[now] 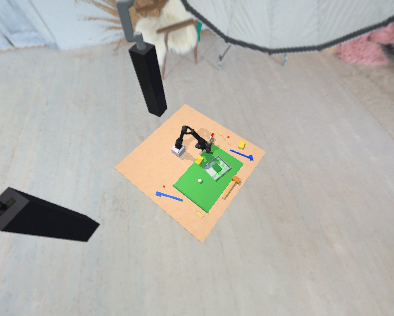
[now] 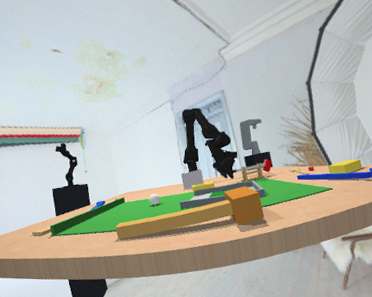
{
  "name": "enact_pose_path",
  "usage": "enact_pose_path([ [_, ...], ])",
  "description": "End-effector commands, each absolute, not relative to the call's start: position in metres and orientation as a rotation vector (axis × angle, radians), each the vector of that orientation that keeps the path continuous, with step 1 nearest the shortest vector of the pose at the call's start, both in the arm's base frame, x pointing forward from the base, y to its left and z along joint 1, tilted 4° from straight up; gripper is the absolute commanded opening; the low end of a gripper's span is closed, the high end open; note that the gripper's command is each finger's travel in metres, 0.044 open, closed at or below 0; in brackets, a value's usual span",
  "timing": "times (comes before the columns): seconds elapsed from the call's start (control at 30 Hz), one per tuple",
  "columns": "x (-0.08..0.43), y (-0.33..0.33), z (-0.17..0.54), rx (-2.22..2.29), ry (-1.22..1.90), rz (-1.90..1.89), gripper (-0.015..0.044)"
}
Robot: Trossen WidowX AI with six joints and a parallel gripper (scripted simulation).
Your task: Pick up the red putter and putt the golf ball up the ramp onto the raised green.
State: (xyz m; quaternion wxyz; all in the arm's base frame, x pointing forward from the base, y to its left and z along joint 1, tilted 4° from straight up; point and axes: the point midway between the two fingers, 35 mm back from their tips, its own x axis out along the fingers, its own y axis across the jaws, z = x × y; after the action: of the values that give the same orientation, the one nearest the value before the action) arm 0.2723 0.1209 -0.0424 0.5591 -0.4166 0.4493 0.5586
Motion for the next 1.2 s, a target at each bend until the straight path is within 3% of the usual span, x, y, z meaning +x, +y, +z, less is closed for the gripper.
enact_pose_path([
  [0.0,0.273,0.121,-0.042,-0.983,1.058,1.317,0.0335],
  [0.37,0.273,0.121,-0.042,-0.983,1.058,1.317,0.0046],
  [0.6,0.273,0.121,-0.041,-0.983,1.058,1.317,0.0000],
  [1.17,0.277,0.122,0.058,-0.982,1.059,1.317,0.0000],
])
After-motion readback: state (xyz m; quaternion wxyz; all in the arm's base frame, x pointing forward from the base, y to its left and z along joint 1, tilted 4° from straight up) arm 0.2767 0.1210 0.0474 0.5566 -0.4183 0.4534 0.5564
